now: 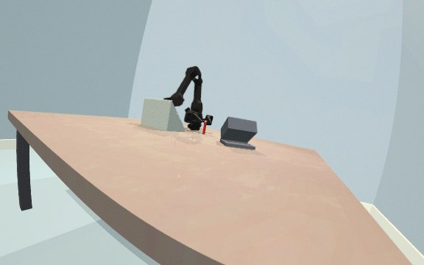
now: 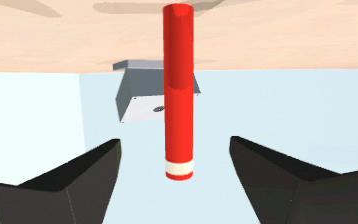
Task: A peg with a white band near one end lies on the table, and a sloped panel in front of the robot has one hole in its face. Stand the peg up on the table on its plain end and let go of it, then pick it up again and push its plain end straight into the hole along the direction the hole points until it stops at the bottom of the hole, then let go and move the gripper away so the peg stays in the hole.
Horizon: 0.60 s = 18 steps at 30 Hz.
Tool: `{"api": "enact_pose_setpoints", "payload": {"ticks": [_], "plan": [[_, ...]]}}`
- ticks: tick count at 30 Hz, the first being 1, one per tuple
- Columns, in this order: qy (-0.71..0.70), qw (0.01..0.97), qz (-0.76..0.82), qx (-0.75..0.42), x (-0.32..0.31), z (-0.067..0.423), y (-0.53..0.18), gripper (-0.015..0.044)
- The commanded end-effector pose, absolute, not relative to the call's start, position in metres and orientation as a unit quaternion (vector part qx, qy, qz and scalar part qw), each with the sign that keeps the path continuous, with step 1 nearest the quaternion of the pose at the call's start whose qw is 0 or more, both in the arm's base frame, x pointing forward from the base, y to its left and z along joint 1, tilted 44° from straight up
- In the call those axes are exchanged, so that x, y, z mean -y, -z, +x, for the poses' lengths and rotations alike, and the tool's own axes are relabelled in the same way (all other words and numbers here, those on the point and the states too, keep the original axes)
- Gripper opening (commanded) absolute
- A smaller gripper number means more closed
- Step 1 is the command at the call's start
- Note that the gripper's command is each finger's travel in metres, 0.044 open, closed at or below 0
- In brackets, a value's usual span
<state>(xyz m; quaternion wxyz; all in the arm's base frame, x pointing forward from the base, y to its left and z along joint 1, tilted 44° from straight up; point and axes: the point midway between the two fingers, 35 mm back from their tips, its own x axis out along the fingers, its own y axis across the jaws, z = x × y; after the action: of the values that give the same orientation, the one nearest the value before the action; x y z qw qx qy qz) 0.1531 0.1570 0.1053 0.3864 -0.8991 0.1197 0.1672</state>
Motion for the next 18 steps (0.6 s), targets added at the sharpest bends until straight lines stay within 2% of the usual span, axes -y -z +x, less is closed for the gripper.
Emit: {"api": "enact_pose_setpoints", "payload": {"ticks": [1,3,11,18], "plan": [[-0.167,0.386,-0.899,-0.120,-0.157,0.153,-0.105,0.0393],[-0.167,0.386,-0.899,-0.120,-0.157,0.153,-0.105,0.0440],[-0.169,0.386,-0.899,-0.121,-0.155,0.155,-0.110,0.0440],[-0.177,0.388,-0.896,-0.127,-0.121,0.168,-0.164,0.0440]]}}
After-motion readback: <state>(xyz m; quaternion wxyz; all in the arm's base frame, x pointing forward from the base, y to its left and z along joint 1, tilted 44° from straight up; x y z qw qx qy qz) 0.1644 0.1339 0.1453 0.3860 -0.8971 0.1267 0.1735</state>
